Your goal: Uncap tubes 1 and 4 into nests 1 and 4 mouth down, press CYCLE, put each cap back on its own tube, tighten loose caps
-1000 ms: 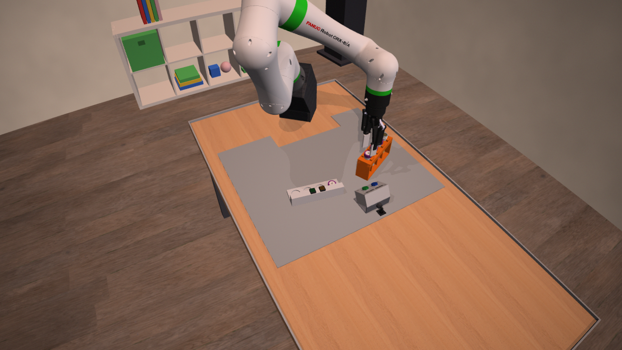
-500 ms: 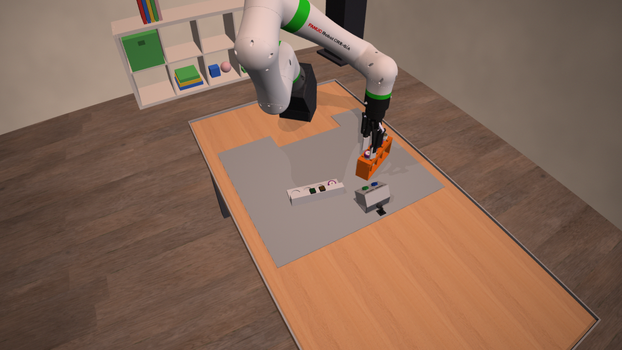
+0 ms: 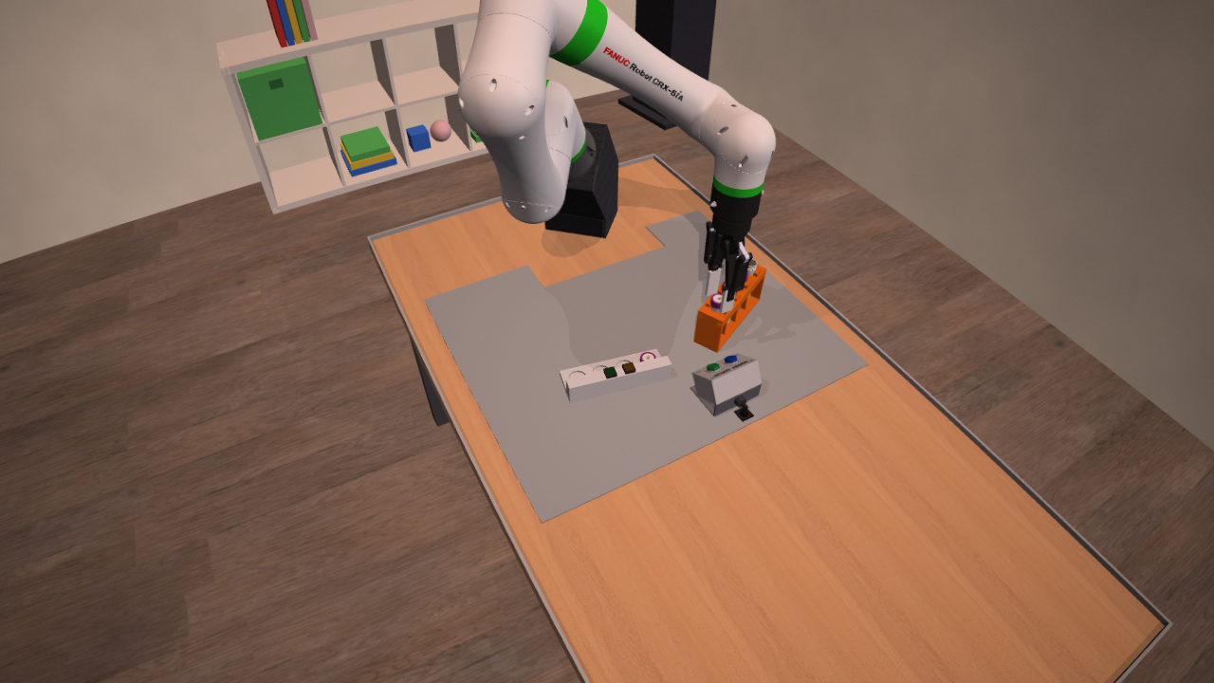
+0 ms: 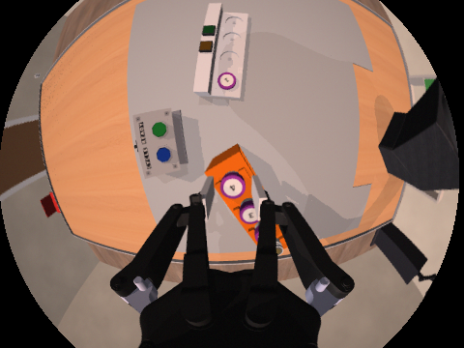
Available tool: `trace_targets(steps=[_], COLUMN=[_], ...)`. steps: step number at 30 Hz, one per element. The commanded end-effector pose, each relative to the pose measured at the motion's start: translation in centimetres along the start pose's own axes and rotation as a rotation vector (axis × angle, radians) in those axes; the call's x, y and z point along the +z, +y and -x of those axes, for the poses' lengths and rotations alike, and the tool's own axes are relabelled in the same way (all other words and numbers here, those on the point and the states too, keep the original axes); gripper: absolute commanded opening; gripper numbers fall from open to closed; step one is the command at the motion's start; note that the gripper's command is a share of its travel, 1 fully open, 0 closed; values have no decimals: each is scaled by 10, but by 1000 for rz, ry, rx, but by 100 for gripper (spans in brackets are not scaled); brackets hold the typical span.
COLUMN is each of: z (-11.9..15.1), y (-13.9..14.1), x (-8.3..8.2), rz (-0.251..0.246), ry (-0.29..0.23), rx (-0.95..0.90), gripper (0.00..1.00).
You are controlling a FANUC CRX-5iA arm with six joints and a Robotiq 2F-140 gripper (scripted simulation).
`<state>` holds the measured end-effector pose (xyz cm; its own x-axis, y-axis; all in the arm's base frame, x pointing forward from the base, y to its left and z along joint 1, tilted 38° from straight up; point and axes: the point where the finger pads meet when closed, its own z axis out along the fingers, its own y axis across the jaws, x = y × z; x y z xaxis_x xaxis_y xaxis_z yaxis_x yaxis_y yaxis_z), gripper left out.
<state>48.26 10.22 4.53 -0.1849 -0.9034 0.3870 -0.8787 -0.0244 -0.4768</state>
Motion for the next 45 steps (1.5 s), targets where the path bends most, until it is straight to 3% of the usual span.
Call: trace_targets(steps=[1,4,5,19,30,32,42,45], z=[0,0,0,0,0,0,0,0], y=[0,0,0,0,0,0,0,0], x=[1,2,2,2,1,1,1,1], rz=[0,0,0,0,0,0,-2,0], ry=[0,0,0,0,0,0,1,0], rx=[0,0,0,0,-550,-550,-1029,-1047], gripper=[35,35,0,0,0,0,0,0])
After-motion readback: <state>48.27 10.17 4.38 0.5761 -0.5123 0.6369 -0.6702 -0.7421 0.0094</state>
